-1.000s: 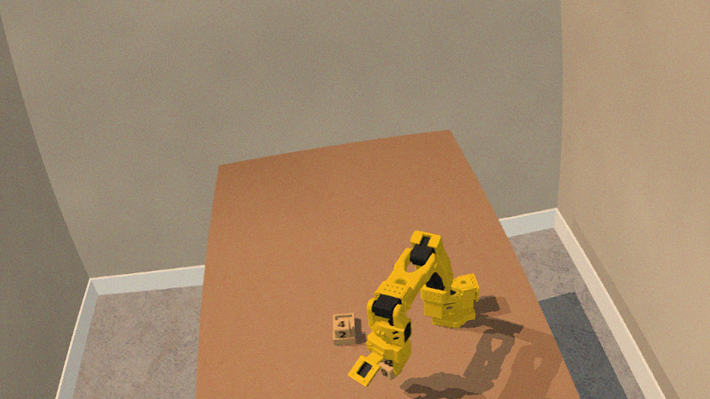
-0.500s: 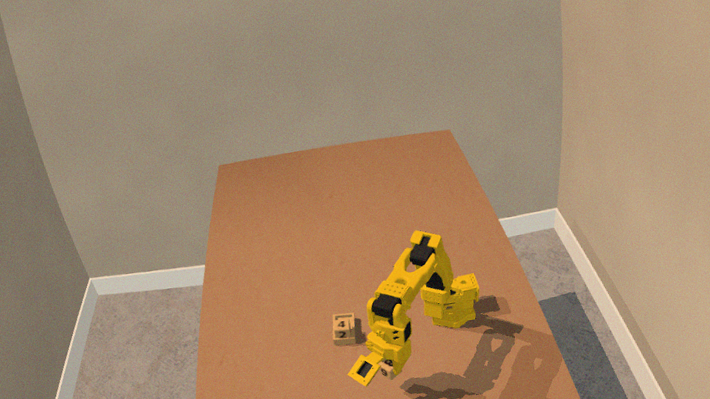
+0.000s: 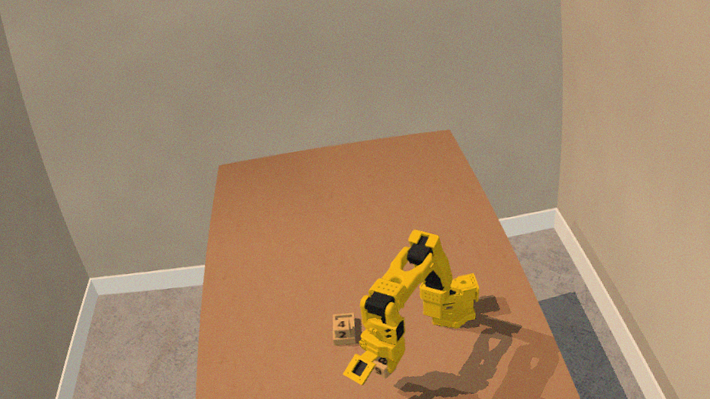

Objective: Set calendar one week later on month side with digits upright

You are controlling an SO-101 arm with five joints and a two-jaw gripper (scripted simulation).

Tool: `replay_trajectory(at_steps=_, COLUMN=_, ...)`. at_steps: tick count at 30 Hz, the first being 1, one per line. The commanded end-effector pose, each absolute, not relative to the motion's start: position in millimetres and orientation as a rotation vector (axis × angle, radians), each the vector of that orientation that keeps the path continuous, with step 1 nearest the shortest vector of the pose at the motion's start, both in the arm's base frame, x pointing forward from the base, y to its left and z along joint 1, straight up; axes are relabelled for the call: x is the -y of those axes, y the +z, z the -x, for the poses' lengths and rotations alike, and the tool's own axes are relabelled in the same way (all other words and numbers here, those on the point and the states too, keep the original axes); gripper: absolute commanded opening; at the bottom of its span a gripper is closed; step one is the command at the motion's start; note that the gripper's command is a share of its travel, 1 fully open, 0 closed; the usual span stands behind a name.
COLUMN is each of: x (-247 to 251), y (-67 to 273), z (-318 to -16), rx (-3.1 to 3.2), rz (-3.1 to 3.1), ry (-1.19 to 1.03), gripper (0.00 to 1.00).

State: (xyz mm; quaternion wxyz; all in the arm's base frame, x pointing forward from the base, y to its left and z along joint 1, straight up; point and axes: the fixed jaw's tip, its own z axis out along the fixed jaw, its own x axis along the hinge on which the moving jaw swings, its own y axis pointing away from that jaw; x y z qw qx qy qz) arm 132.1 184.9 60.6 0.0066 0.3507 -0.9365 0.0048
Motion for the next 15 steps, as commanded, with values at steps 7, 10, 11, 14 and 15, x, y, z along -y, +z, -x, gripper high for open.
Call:
replay_trajectory(at_steps=7, x=-177.6, y=74.0, z=-148.3, rx=2.953, rz=-1.209, ry=-0.039, gripper=0.0)
replay_trajectory(at_steps=10, x=-171.7, y=73.8, z=-153.7, rx=2.936, rz=-1.254, ry=-0.035, gripper=0.0)
replay_trajectory(at_steps=11, x=-169.5, y=73.8, z=-155.6, rx=2.929, rz=-1.27, ry=-0.033, gripper=0.0)
replay_trajectory(at_steps=14, x=-162.3, y=73.6, z=-161.5, rx=2.908, rz=-1.321, ry=-0.028, gripper=0.0)
replay_trajectory(at_steps=15, x=-159.7, y=73.5, z=-163.5, rx=2.9, rz=-1.34, ry=-0.027, gripper=0.0)
